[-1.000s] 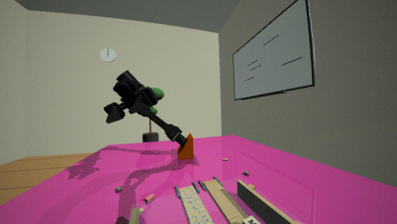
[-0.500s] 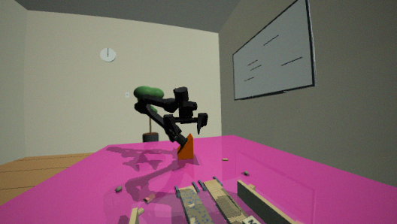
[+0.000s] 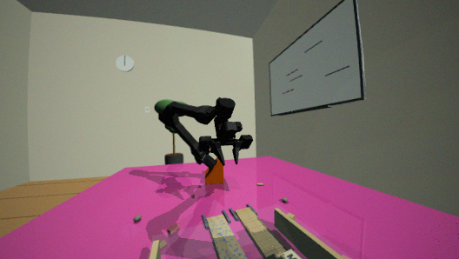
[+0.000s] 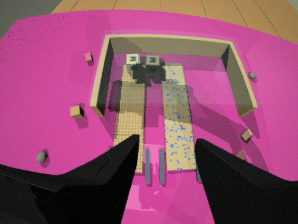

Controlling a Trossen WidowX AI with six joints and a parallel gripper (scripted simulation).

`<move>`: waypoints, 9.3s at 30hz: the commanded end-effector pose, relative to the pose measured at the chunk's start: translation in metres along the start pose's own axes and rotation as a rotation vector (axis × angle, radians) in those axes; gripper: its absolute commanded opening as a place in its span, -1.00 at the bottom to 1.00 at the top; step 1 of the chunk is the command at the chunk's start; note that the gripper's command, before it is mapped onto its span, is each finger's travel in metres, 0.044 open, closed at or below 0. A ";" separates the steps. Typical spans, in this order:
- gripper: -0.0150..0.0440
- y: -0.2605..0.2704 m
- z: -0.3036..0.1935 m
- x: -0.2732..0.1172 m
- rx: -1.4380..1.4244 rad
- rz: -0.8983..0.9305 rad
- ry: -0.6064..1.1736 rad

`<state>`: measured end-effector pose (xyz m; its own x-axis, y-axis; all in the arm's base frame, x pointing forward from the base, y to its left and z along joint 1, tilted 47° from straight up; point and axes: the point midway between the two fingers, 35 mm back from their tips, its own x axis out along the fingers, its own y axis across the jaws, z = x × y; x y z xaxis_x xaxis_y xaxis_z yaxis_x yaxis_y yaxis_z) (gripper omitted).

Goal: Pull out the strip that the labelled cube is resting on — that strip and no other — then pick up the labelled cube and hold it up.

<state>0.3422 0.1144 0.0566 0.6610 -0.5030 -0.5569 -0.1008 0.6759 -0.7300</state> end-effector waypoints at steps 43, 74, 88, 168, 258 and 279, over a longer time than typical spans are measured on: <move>-0.49 0.044 -0.063 0.108 -0.046 0.025 0.708; -0.49 0.045 -0.087 0.135 -0.046 0.022 0.709; -0.49 0.045 -0.088 0.136 -0.046 0.022 0.709; -0.49 0.045 -0.120 0.116 -0.048 0.022 0.711; -0.49 0.036 -0.220 0.032 -0.053 0.025 0.716; -0.49 0.035 -0.231 0.022 -0.054 0.025 0.716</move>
<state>0.1920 0.0089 -0.0715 0.0432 -0.7239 -0.6886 -0.1493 0.6768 -0.7208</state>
